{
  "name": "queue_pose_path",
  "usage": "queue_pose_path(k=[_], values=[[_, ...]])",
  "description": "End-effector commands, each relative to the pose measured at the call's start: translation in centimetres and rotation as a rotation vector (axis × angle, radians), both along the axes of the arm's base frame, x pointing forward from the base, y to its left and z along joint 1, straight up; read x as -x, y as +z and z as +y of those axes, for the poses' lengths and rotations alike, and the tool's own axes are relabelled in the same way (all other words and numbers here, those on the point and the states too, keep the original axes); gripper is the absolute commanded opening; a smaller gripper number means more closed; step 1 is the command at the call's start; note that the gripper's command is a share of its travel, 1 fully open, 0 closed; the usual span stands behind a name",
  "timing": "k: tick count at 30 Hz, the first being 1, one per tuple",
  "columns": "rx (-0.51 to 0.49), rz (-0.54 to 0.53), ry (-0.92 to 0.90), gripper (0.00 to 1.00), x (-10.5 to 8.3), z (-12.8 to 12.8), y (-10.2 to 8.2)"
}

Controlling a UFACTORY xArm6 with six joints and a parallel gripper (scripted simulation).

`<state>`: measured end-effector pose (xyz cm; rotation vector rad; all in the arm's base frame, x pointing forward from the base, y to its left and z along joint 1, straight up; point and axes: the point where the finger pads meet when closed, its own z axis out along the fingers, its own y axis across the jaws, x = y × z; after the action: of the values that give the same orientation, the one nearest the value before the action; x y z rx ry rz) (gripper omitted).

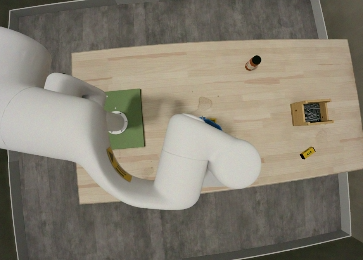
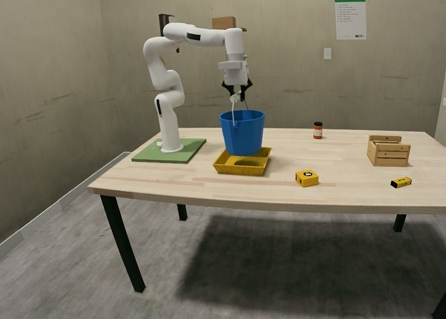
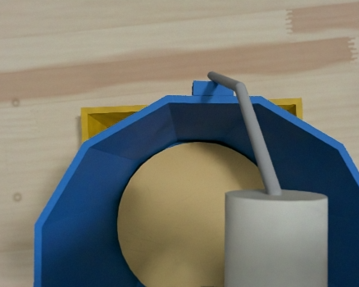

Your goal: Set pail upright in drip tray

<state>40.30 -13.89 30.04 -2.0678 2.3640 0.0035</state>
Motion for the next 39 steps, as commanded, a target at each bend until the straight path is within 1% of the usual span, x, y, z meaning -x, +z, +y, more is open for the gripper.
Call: queue_pose_path(k=[1,17,19,34,39], values=[[0.002,-0.005,0.0,0.0,-0.1,0.0,0.0],[0.002,-0.005,0.0,0.0,-0.1,0.0,-1.7],[0.002,-0.005,0.0,0.0,-0.1,0.0,-1.7],[0.002,-0.005,0.0,0.0,-0.1,0.0,-3.7],[0.002,-0.005,0.0,0.0,-0.1,0.0,-4.1]])
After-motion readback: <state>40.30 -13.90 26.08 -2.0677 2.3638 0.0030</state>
